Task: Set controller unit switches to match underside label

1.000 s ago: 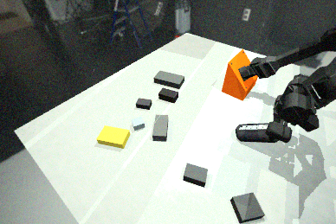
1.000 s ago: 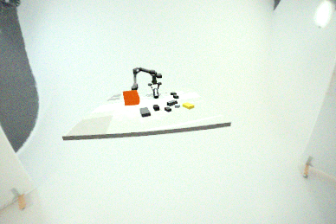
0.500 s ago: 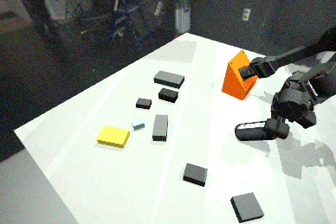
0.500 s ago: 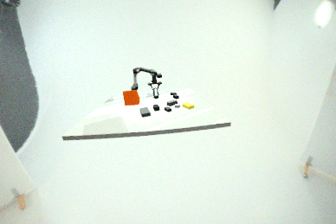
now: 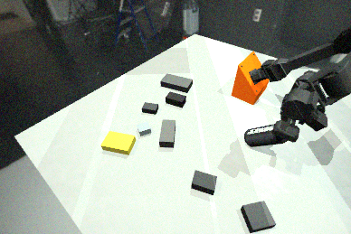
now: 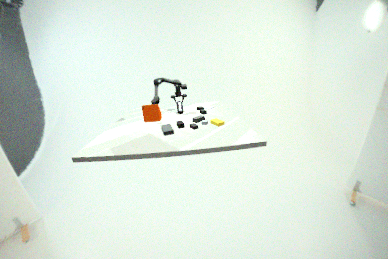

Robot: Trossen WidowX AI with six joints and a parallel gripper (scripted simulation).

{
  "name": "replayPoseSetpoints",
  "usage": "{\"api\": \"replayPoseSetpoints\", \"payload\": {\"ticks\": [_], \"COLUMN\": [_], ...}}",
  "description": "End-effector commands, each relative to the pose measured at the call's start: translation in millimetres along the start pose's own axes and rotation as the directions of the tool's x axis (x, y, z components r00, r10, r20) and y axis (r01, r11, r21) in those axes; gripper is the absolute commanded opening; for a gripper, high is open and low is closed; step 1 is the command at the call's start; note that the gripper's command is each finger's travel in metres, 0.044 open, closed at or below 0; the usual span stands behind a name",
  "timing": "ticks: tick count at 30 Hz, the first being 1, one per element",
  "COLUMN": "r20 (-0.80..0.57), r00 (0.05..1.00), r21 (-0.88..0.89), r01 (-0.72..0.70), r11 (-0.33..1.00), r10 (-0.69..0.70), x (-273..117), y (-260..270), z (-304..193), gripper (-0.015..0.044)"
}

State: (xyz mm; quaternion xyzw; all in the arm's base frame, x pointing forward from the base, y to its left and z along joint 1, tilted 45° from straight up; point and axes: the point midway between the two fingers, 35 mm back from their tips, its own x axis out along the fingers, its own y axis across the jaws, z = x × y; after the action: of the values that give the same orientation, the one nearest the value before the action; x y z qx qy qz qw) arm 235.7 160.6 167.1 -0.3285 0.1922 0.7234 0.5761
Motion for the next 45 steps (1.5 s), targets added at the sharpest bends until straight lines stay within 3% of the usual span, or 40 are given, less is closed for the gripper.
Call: {"api": "replayPoseSetpoints", "payload": {"ticks": [1, 45], "r20": [-0.013, -0.014], "r00": [1.0, 1.0], "r21": [-0.001, 0.0], "r01": [-0.003, -0.004], "r11": [1.0, 1.0], "r10": [0.003, 0.004], "x": [-1, -13], "y": [0, 0], "z": [-6, -40], "gripper": [0.0338, 0.0338]}}
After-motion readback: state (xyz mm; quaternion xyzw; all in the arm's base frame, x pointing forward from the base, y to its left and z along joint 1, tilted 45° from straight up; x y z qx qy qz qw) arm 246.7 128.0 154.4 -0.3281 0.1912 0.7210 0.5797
